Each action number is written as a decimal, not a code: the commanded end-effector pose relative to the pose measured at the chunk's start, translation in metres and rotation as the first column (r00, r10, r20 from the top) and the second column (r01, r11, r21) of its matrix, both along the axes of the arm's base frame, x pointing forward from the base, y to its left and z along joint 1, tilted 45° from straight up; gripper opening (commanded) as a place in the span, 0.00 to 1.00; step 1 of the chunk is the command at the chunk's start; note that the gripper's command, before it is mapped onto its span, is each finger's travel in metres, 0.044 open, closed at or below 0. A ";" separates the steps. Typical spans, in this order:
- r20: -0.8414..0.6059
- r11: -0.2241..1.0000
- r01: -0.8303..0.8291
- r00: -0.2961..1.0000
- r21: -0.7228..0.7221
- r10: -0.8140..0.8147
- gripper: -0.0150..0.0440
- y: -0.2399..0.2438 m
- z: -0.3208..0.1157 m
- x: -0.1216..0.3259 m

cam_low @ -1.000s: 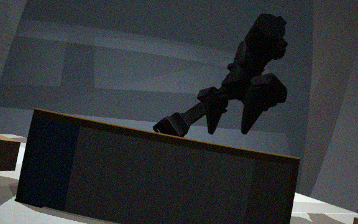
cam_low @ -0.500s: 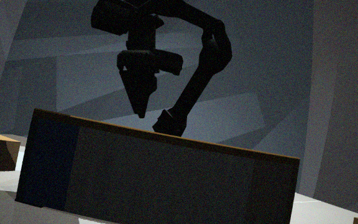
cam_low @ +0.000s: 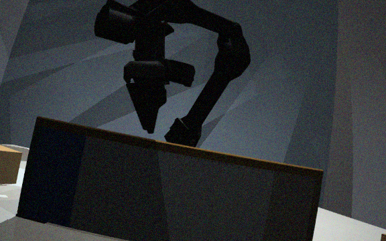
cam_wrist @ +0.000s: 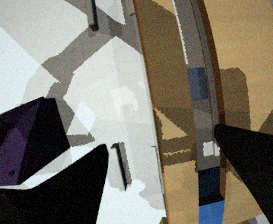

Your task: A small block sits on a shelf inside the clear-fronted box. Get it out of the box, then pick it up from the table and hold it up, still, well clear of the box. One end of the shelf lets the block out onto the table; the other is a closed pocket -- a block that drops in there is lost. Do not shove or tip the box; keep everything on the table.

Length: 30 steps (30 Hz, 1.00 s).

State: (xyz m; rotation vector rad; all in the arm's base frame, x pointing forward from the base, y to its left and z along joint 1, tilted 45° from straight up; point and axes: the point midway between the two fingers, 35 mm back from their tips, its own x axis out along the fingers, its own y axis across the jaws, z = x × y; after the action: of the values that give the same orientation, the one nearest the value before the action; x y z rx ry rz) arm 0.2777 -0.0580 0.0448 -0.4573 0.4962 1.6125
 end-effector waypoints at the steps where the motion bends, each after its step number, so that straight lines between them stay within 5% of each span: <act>1: -0.006 1.000 0.006 1.000 0.004 -0.006 0.93 0.005 -0.005 -0.001; 30: -0.006 1.000 0.006 1.000 0.006 -0.006 0.93 0.038 -0.037 -0.010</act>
State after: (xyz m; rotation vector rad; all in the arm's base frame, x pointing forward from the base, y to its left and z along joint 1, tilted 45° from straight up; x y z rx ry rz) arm 0.2691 -0.0237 0.0103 -0.4532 0.4953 1.6135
